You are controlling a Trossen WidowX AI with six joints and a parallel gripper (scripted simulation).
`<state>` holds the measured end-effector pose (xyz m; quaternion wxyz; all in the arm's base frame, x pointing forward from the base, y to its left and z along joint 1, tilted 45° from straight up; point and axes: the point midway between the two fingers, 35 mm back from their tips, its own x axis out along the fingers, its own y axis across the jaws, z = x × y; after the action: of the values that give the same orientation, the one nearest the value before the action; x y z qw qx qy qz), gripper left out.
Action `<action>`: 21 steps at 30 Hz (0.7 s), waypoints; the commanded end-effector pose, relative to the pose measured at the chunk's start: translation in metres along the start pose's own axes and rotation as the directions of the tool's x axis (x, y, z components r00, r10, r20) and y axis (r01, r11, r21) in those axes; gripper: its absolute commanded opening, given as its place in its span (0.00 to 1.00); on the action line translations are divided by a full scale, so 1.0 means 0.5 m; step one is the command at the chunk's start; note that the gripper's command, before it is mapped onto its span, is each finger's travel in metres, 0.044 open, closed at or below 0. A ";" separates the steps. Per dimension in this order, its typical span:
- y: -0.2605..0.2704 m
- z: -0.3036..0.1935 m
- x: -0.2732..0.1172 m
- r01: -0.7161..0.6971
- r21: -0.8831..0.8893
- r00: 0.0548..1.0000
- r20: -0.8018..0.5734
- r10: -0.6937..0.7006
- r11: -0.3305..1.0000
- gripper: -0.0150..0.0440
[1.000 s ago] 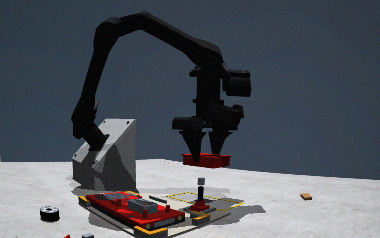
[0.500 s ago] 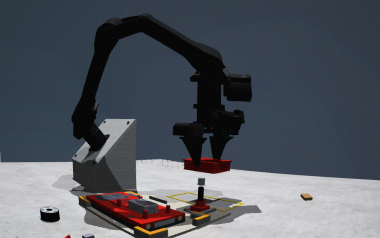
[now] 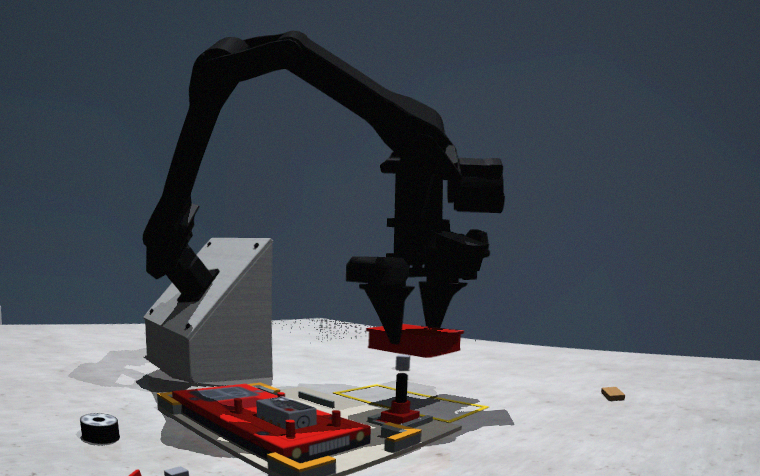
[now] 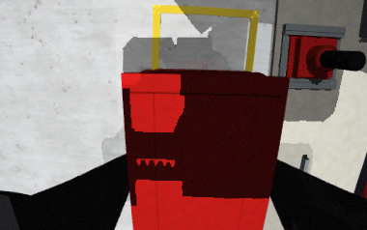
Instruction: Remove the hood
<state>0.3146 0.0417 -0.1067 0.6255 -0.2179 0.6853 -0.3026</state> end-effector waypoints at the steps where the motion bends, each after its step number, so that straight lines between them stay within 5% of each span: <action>1: -0.001 -0.001 0.009 0.004 -0.006 1.000 0.001 -0.004 1.000 0.25; 21: -0.002 -0.001 0.041 0.005 -0.006 1.000 0.001 -0.005 1.000 0.25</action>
<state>0.3126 0.0301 -0.1189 0.6256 -0.2181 0.6851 -0.3028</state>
